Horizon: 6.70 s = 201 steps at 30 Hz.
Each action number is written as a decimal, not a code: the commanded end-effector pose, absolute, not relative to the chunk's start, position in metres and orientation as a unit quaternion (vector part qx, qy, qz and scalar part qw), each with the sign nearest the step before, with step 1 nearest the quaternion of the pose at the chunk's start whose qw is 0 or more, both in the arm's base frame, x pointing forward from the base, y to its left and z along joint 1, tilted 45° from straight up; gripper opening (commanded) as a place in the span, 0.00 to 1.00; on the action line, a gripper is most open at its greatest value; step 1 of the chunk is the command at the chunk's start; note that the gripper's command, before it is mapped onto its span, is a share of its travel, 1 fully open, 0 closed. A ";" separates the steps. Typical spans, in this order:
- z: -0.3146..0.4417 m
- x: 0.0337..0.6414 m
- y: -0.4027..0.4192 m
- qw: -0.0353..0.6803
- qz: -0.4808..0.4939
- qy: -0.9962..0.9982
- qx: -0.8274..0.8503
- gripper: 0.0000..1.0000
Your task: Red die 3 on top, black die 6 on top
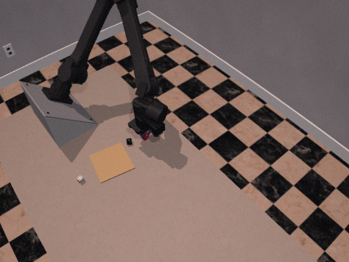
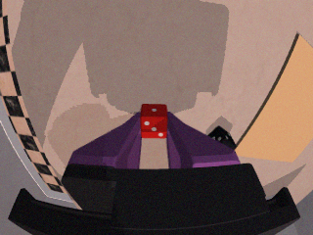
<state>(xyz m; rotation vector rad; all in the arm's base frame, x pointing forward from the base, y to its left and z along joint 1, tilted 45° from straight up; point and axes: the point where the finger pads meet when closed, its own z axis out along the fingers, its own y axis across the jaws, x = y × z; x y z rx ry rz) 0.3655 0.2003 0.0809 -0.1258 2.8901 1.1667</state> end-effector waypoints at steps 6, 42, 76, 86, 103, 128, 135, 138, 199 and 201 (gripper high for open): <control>0.102 0.381 0.189 0.037 0.376 0.925 -0.040 0.15; 0.090 0.374 0.057 0.021 0.364 0.930 -0.033 0.15; 0.008 0.353 0.025 0.011 0.374 0.926 -0.040 0.15; -0.020 0.353 0.052 0.010 0.374 0.926 -0.039 0.15; -0.039 0.354 0.067 0.012 0.374 0.927 -0.035 0.15; -0.039 0.354 0.067 0.012 0.374 0.927 -0.035 0.15; -0.039 0.354 0.067 0.012 0.374 0.927 -0.035 0.15; -0.039 0.354 0.067 0.012 0.374 0.927 -0.035 0.15; -0.032 0.356 0.069 0.020 0.373 0.927 -0.040 0.15; -0.032 0.356 0.069 0.020 0.373 0.927 -0.040 0.15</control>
